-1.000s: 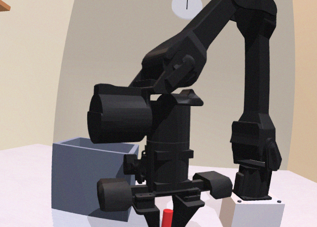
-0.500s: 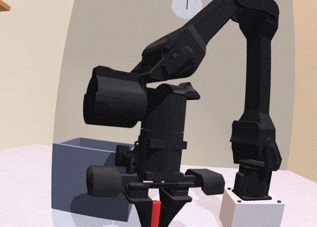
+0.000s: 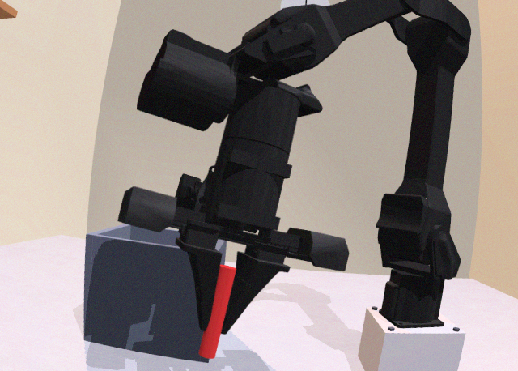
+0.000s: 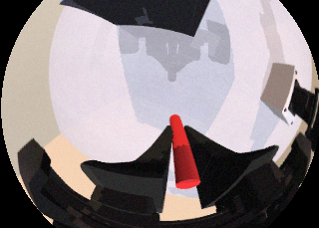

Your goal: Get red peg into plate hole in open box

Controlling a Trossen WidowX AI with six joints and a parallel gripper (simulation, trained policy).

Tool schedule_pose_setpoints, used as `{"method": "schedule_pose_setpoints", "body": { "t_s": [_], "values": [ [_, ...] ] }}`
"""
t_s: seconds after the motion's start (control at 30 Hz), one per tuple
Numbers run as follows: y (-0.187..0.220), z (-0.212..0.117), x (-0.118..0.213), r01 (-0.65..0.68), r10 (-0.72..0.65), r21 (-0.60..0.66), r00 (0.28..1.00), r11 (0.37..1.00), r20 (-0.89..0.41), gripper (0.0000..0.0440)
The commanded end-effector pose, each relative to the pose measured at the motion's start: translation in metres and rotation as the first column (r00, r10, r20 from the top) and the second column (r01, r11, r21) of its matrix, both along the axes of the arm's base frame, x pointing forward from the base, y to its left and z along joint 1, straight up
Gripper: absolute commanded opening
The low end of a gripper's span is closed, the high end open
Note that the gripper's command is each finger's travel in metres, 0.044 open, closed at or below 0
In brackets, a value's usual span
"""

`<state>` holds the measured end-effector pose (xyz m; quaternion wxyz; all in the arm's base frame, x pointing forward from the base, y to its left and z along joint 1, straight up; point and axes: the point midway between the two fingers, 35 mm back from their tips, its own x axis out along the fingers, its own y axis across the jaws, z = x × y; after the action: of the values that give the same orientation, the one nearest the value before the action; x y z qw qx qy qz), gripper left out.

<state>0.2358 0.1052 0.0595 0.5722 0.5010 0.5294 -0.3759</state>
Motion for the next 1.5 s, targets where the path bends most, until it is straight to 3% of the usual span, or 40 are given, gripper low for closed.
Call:
{"method": "schedule_pose_setpoints", "body": {
  "t_s": [0.0, 0.6, 1.47],
  "values": [
    [-0.004, 0.022, 0.010, -0.006, 0.005, 0.008, 0.999, 1.000, 0.051, 0.0000],
    [-0.062, 0.089, 0.033, 0.012, -0.001, -0.081, 0.991, 0.997, 0.135, 0.0000],
    [-0.144, 0.090, 0.043, 0.061, -0.051, -0.166, 0.997, 0.984, 0.063, 0.0000]
  ]
}}
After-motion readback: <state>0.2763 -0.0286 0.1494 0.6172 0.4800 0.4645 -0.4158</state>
